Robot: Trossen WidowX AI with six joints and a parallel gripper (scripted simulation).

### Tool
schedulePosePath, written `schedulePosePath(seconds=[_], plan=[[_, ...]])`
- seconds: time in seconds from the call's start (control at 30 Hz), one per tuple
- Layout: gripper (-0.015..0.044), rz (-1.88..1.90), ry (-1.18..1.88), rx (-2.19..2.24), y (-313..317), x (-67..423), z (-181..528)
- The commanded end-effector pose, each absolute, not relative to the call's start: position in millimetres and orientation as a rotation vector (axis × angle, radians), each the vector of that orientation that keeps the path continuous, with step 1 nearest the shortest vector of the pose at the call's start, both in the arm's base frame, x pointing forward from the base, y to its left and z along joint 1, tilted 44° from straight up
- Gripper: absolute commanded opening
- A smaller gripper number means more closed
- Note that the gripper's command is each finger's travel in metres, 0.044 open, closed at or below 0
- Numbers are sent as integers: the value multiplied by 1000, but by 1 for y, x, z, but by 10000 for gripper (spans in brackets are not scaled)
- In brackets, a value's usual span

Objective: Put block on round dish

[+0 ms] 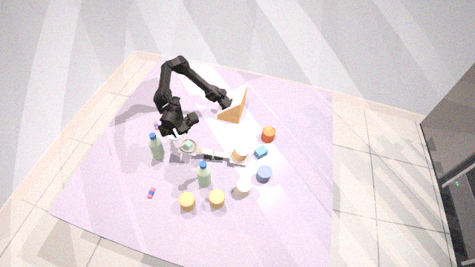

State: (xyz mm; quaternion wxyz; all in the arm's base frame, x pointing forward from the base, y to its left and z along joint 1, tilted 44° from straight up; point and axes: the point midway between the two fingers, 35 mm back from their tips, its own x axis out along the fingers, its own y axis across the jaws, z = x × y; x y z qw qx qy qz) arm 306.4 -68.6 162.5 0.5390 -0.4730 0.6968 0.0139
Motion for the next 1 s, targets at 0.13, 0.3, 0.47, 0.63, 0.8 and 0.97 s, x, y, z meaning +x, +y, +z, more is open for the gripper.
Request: schedulePosePath(seconds=[0.13,0.3,0.47,0.63,0.8,0.97], plan=[[260,241,1713,-1341,-49,319,151],[260,379,1740,-1472,-37,325,143],[260,420,1747,-1511,-33,327,140],[260,420,1747,-1511,-37,327,136],[260,419,1747,-1511,-43,327,129],[260,419,1747,-1511,-48,328,124]])
